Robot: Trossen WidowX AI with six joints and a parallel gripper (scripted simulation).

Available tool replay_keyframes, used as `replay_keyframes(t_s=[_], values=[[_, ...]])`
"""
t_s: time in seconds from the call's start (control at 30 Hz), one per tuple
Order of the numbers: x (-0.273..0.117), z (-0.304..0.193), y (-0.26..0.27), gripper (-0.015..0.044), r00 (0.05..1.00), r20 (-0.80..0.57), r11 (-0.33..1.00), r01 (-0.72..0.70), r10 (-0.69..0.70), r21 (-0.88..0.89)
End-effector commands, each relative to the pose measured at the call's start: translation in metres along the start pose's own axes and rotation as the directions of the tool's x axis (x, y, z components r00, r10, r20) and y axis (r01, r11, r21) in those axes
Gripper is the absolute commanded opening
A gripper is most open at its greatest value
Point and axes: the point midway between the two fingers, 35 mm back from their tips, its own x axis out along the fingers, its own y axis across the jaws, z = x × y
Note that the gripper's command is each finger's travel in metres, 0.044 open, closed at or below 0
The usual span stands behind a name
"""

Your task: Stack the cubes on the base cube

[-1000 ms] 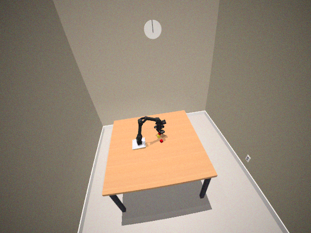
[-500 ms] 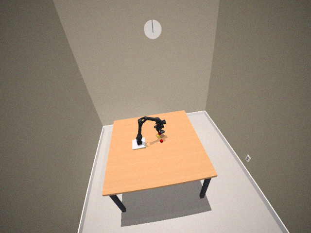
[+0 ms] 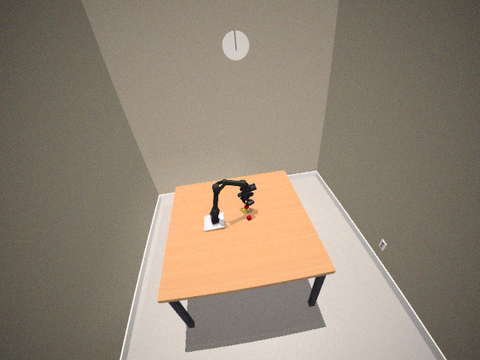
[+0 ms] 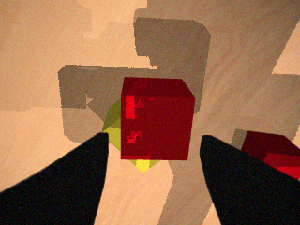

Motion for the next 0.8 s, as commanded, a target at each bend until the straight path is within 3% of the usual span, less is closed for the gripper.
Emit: replay_keyframes(t_s=[0.0,0.33,0.37,0.43,0.57,0.77], values=[[-0.008,0.001,0.000,0.0205,1.000,0.009,1.000,0.003,-0.003,-0.004],[-0.012,0.001,0.000,0.0205,1.000,0.009,1.000,0.003,-0.003,-0.004],[-0.009,0.000,-0.001,0.0231,1.000,0.004,1.000,0.001,-0.001,0.012],[-0.011,-0.001,-0.006,0.0265,1.000,0.004,0.995,0.001,-0.002,0.098],[-0.018,-0.008,-0.023,0.0265,1.000,0.005,0.933,0.001,-0.003,0.360],[-0.027,-0.019,-0.048,0.0265,1.000,0.006,0.716,0.000,-0.005,0.698]])
